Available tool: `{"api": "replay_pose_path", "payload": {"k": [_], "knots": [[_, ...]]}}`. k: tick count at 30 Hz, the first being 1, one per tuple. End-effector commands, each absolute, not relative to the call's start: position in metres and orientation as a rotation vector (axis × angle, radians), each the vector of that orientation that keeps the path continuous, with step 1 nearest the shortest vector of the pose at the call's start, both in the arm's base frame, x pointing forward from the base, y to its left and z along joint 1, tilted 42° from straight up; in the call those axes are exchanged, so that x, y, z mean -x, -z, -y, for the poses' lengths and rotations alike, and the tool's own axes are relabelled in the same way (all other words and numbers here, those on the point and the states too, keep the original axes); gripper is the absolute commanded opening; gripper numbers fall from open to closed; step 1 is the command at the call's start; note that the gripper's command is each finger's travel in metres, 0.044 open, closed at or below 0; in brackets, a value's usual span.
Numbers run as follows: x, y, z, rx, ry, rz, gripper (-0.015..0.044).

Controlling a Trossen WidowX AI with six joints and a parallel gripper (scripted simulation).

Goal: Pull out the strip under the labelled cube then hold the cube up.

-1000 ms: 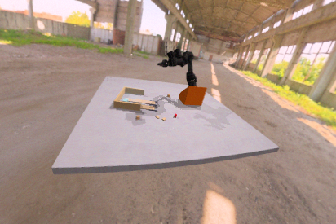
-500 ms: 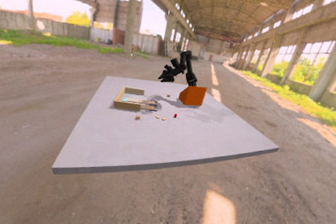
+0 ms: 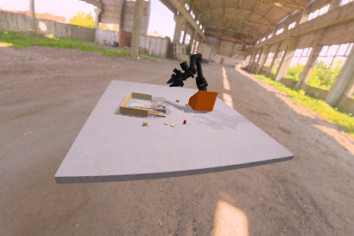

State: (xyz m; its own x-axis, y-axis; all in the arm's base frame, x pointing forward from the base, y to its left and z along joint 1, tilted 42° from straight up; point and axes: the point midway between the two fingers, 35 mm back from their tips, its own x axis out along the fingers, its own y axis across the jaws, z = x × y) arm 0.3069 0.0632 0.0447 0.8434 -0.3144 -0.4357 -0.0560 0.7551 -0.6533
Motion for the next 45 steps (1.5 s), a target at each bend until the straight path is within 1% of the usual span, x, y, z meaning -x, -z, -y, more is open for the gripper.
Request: {"api": "replay_pose_path", "payload": {"k": [1, 8, 14, 23, 30, 45], "knots": [[-0.311, -0.041, -0.064, 0.711, 0.153, -0.582, 0.0348], [-0.352, -0.006, -0.083, 0.631, 0.2, -0.792, 0.0164], [-0.378, 0.028, -0.091, 0.561, 0.281, -0.974, 0.0006], [-0.401, 0.076, -0.092, 0.474, 0.467, -1.217, 0.0], [-0.406, 0.108, -0.084, 0.429, 0.646, -1.368, 0.0], [-0.406, 0.118, -0.077, 0.425, 0.664, -1.381, 0.0]]}}
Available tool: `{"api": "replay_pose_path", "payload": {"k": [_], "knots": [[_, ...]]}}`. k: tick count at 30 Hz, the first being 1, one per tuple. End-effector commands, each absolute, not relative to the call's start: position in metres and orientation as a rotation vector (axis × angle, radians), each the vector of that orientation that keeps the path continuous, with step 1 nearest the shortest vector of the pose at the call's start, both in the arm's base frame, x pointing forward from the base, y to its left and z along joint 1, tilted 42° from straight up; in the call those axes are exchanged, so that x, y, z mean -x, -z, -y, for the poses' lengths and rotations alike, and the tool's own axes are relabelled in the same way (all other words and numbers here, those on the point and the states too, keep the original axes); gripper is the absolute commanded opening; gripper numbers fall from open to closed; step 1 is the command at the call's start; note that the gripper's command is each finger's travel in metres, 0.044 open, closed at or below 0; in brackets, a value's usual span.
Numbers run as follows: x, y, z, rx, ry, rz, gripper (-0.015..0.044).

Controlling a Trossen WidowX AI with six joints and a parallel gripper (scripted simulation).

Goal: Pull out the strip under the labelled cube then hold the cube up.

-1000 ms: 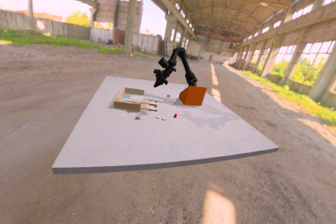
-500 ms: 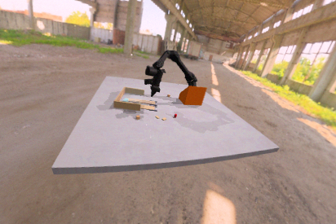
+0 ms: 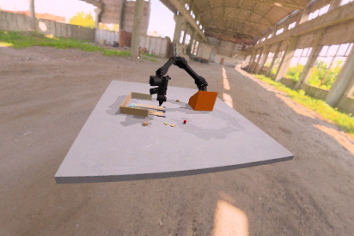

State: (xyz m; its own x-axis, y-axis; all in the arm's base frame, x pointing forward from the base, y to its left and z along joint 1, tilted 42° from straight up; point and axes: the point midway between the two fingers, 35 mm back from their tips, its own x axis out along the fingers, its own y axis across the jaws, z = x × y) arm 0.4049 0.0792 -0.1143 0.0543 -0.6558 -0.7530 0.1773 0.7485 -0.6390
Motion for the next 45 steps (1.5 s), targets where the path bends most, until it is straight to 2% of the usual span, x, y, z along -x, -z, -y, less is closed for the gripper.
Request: {"api": "replay_pose_path", "payload": {"k": [1, 45], "knots": [[-0.406, 0.12, -0.076, 0.425, 0.664, -1.381, 0.0], [-0.405, 0.163, -0.036, 0.428, 0.667, -1.381, 0.0]]}}
